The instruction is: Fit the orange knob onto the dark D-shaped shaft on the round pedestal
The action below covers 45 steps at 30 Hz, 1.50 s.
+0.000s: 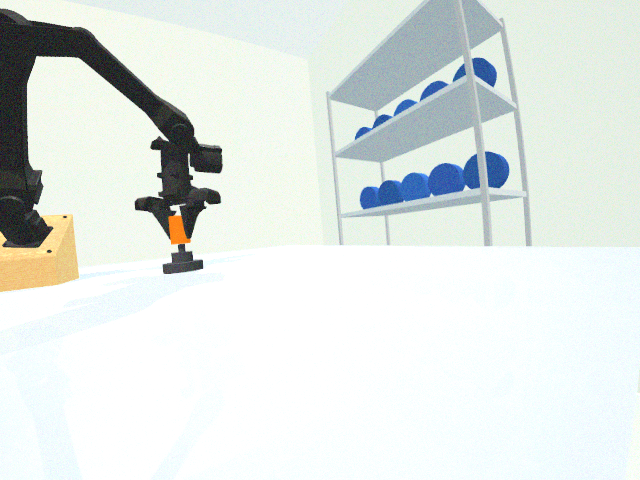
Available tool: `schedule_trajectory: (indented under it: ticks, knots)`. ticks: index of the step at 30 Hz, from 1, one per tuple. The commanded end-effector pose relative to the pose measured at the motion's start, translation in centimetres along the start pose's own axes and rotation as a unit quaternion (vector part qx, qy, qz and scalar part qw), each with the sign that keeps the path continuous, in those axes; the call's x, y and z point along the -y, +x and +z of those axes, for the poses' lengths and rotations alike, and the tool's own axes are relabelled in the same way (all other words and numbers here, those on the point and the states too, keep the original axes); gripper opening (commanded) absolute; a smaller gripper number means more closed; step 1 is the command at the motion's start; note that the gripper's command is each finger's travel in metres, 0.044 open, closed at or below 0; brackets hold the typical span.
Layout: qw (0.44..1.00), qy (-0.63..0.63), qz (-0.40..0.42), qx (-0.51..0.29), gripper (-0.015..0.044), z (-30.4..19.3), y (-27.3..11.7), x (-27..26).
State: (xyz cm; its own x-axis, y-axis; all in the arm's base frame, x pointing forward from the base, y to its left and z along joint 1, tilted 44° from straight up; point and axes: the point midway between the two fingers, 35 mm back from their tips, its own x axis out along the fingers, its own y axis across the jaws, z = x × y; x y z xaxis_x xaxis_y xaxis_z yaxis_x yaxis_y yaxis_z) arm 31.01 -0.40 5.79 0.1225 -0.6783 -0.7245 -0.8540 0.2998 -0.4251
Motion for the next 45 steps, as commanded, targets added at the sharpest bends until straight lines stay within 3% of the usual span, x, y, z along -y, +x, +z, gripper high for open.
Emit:
schedule_trajectory:
  ticks: [1, 8, 29, 36, 45]
  knots:
    - [1.000, 0.000, -0.001, 0.000, 0.0000, 0.03, -0.29, 0.05]
    - [0.995, -0.099, -0.001, 0.000, 0.0000, 0.02, -0.19, 0.04]
    - [0.995, -0.105, -0.001, 0.000, 0.0000, -0.01, -0.30, 0.00]
    - [0.979, -0.203, -0.001, 0.000, 0.0000, 0.01, -0.19, 0.02]
    - [0.978, -0.208, -0.001, 0.000, 0.0000, 0.01, 0.10, 0.03]
